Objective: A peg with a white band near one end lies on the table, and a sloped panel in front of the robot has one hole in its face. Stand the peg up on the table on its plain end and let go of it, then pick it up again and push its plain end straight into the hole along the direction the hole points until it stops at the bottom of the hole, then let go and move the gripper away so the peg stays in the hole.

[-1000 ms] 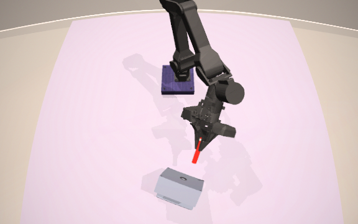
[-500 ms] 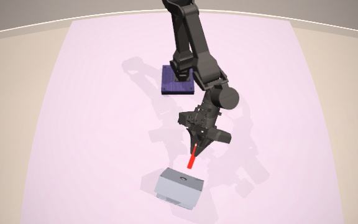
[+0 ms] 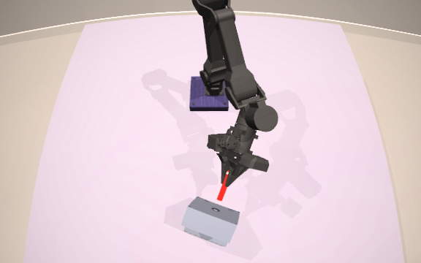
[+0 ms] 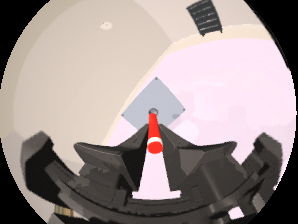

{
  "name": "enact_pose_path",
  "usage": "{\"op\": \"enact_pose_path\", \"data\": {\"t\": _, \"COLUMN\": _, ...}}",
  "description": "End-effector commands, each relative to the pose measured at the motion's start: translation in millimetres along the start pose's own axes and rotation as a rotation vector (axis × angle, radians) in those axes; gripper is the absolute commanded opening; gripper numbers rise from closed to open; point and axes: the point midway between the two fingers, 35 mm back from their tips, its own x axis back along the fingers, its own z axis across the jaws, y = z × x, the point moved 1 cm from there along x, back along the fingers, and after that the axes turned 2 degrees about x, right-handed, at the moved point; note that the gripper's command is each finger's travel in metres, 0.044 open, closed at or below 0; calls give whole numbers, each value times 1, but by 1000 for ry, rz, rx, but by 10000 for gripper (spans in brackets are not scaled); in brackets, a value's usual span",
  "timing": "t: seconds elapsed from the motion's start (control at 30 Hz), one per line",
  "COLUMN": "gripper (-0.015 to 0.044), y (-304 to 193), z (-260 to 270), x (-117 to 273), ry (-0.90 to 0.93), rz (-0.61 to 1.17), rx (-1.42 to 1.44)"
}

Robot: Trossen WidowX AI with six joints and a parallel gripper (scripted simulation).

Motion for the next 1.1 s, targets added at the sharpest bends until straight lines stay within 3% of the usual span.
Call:
{"op": "enact_pose_path", "data": {"t": 0.0, "gripper": 0, "y": -1, "z": -1, "x": -3, "ry": -4, "rz": 4, "rx": 8}}
{"op": "enact_pose_path", "data": {"t": 0.53, "gripper": 0, "y": -2, "z": -1, "x": -23, "ry": -2, "rz": 3, "rx": 0}}
{"op": "enact_pose_path", "data": {"t": 1.07, "gripper": 0, "y": 0, "z": -1, "x": -20, "ry": 1, "rz": -2, "rx": -9}}
